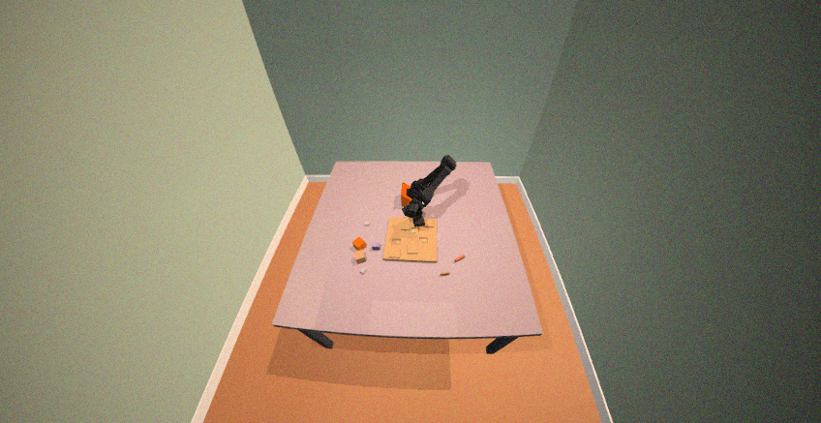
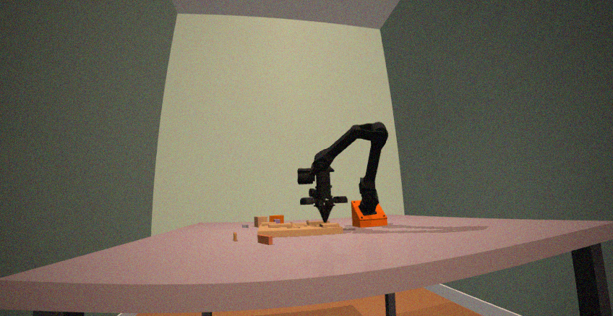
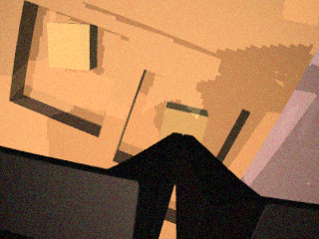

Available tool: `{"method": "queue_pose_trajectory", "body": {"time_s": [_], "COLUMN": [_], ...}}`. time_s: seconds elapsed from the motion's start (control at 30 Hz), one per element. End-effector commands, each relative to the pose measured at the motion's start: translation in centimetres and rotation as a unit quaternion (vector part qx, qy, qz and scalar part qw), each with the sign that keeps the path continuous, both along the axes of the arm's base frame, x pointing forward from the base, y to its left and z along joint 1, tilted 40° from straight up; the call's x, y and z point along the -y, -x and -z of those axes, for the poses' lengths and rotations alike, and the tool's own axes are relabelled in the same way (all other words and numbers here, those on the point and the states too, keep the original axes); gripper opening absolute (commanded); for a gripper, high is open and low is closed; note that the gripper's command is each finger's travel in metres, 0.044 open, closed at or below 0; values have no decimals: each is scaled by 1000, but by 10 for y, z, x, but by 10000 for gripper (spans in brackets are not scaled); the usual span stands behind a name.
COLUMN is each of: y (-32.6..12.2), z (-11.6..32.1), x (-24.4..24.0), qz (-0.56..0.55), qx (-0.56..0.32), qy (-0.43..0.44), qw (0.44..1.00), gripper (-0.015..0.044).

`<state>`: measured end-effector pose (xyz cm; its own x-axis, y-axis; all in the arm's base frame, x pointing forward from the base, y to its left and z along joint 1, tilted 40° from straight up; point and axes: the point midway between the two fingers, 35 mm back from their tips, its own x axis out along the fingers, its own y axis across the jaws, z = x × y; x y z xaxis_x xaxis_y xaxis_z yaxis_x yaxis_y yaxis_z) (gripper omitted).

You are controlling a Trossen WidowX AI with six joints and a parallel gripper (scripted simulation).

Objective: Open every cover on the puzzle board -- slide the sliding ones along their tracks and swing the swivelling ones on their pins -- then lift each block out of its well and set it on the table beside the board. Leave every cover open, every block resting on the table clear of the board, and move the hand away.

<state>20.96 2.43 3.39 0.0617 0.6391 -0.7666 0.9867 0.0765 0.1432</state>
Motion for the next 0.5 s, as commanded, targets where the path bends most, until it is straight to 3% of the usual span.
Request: {"method": "queue_pose_trajectory", "body": {"time_s": [0.0, 0.47], "y": [0, 0], "z": [0, 5], "x": [0, -4], "qz": [-2, -1], "qx": [1, 1], "qy": [1, 1], "qw": [1000, 1000], "gripper": [0, 0]}}
